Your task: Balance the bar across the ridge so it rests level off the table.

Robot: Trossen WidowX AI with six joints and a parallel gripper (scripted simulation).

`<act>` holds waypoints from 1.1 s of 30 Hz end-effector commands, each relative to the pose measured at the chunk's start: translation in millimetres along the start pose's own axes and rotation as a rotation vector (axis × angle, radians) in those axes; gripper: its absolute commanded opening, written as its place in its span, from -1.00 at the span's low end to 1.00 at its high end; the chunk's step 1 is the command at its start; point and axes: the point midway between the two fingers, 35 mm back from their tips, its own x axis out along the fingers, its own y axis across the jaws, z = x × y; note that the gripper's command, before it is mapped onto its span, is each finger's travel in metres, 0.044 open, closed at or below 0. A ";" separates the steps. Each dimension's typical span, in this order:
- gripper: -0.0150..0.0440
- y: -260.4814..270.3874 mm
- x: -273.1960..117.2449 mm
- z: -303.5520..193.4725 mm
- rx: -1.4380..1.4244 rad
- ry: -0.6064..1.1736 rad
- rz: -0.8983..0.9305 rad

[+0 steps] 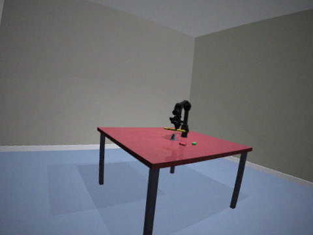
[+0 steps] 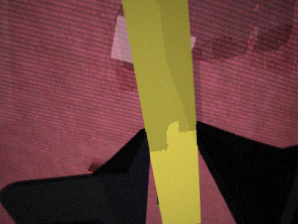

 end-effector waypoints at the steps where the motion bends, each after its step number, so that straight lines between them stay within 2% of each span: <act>1: -0.49 0.4 8.5 0.0 0.003 0.000 -0.004; 13: -0.49 -0.1 27.0 1.1 0.003 -0.001 -0.004; 33: -0.49 0.1 26.7 1.1 0.003 -0.001 -0.004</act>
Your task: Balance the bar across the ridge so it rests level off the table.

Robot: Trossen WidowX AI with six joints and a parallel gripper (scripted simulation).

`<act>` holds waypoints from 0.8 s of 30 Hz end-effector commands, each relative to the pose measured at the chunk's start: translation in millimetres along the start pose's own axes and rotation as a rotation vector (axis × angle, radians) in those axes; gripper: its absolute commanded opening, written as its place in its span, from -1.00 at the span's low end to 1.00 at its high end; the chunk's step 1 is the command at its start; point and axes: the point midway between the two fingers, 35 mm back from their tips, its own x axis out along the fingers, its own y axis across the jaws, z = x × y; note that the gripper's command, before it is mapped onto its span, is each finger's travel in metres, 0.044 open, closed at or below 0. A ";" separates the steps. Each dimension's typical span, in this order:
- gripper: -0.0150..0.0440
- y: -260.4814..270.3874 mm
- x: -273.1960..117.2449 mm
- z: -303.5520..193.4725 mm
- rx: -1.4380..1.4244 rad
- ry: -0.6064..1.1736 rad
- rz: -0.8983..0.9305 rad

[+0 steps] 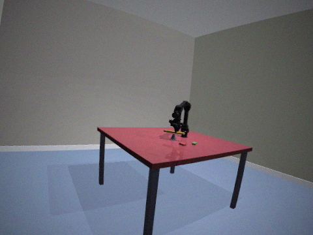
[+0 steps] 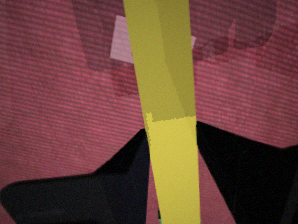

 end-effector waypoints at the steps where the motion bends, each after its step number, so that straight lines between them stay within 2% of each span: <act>1: -0.49 0.3 0.7 0.1 -0.001 0.000 0.000; 24: -0.49 0.4 2.7 0.2 -0.001 0.000 0.000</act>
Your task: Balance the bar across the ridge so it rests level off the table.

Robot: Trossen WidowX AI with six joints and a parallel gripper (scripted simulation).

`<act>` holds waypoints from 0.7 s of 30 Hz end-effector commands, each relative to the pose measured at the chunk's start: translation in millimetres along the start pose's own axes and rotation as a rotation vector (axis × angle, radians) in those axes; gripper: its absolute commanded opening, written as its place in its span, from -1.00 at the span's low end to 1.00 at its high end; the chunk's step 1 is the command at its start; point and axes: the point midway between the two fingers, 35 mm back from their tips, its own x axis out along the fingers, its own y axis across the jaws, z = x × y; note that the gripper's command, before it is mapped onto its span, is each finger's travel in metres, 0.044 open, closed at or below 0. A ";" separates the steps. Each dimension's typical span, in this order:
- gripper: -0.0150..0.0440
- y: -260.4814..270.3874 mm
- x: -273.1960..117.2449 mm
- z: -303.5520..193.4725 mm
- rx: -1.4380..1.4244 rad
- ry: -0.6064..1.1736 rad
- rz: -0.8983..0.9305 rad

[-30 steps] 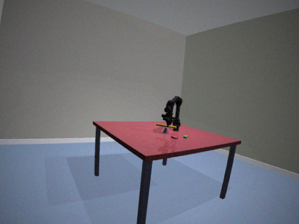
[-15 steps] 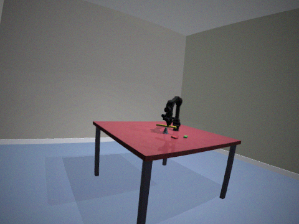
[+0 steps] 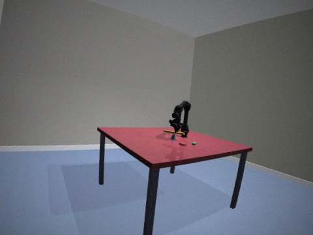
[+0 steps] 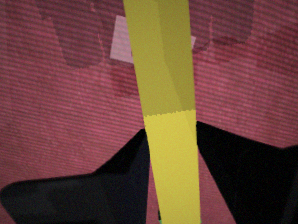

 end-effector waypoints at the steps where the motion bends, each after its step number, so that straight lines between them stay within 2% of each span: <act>1: -0.49 0.3 0.9 0.1 -0.001 0.000 0.000; 21: -0.49 0.3 2.6 0.2 -0.001 0.000 0.000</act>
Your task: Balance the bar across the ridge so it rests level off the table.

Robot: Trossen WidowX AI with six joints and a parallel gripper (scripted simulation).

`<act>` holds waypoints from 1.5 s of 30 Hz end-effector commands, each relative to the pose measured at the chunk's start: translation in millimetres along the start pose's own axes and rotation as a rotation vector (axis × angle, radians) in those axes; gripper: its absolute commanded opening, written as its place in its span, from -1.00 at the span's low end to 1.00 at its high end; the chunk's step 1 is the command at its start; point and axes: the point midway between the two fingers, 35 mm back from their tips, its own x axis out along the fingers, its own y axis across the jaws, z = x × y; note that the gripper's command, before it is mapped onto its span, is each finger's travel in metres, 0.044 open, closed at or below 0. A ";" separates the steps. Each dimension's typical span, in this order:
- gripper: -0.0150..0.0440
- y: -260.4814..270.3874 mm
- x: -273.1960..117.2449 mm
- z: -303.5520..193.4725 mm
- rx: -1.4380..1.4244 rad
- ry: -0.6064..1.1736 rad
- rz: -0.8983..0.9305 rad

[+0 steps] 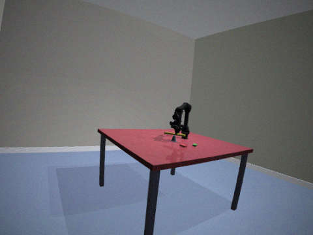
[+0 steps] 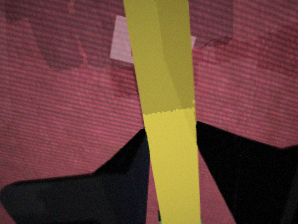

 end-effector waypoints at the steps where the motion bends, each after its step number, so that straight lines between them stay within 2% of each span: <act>1: -0.49 0.3 0.9 0.1 -0.001 0.000 0.000; 45: -0.49 0.1 4.6 0.2 -0.001 0.000 0.000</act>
